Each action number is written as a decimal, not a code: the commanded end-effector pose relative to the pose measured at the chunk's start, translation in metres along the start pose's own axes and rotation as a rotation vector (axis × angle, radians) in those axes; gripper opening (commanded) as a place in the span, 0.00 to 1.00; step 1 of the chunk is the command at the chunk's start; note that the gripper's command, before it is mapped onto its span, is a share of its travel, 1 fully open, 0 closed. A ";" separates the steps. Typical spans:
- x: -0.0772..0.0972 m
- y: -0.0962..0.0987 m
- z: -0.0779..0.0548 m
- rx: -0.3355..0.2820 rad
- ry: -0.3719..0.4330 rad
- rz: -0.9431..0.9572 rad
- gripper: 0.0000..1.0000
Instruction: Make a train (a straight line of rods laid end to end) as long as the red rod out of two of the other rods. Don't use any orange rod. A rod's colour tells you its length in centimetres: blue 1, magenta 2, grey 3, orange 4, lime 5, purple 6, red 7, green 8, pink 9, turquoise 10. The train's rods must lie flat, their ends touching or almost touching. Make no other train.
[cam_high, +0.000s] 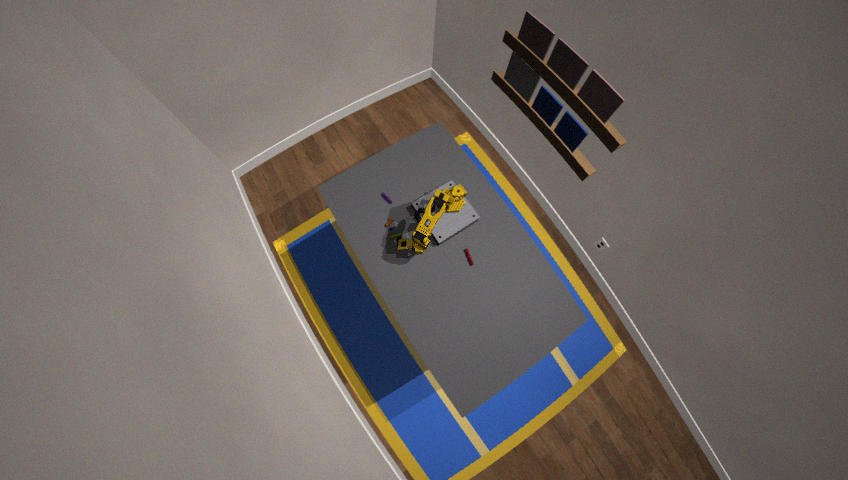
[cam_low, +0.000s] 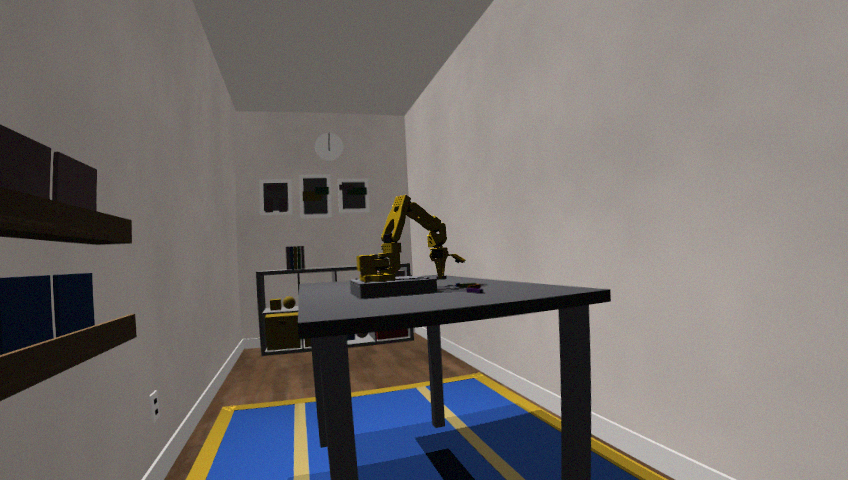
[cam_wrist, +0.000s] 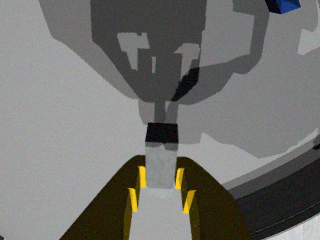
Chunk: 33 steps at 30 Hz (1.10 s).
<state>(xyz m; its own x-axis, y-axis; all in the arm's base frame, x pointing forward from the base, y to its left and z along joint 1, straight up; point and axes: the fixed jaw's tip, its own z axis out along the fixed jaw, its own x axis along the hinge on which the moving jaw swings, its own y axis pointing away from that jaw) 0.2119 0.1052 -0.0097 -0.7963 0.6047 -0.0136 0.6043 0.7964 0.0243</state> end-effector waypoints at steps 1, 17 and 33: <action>0.003 -0.002 0.007 0.013 0.008 0.003 0.00; 0.005 -0.007 0.016 0.044 0.023 0.002 0.00; 0.005 -0.007 0.016 0.044 0.023 0.002 0.00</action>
<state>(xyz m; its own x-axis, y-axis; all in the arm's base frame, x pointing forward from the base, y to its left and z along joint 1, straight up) 0.2080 0.1033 -0.0223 -0.7965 0.6047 0.0016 0.6047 0.7965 -0.0053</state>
